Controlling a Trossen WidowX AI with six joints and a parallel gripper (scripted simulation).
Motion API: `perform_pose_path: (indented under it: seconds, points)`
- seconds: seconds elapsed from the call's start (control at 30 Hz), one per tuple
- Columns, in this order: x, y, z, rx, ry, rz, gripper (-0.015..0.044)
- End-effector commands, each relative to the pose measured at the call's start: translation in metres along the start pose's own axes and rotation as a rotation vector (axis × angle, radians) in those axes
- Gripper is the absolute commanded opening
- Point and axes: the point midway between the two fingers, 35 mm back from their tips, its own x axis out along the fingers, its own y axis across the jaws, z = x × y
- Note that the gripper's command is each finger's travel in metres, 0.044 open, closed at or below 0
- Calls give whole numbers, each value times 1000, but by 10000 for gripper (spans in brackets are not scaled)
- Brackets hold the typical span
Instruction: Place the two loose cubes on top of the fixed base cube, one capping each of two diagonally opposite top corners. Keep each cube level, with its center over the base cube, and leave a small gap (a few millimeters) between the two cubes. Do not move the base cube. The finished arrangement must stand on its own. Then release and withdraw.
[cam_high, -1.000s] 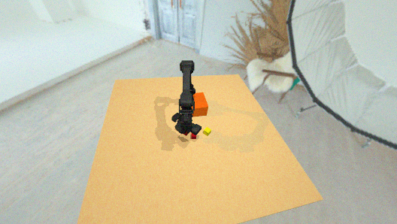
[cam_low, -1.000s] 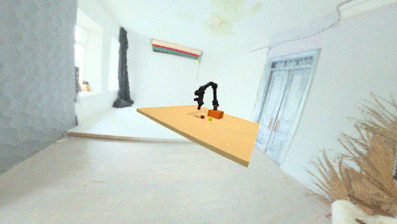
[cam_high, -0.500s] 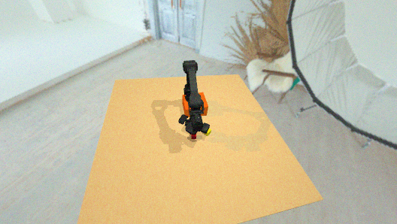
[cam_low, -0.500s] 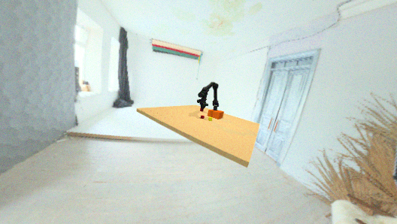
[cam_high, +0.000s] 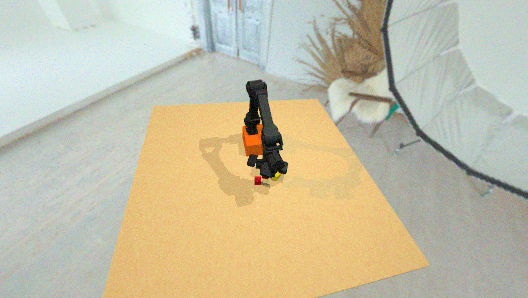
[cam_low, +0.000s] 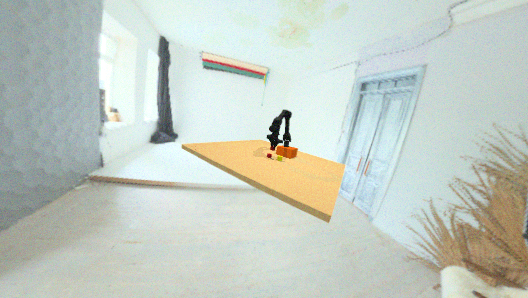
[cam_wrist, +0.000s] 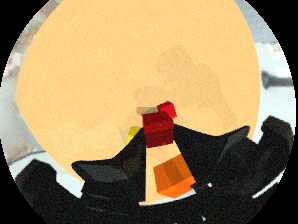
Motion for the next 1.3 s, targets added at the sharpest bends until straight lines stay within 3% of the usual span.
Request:
perform_pose_path:
  seconds: [0.0,0.63,1.27]
  points:
    - [3,11,-8,-55,6,5,105]
    - [13,55,-47,-298,8,7,105]
    - [30,57,-49,-307,8,7,105]
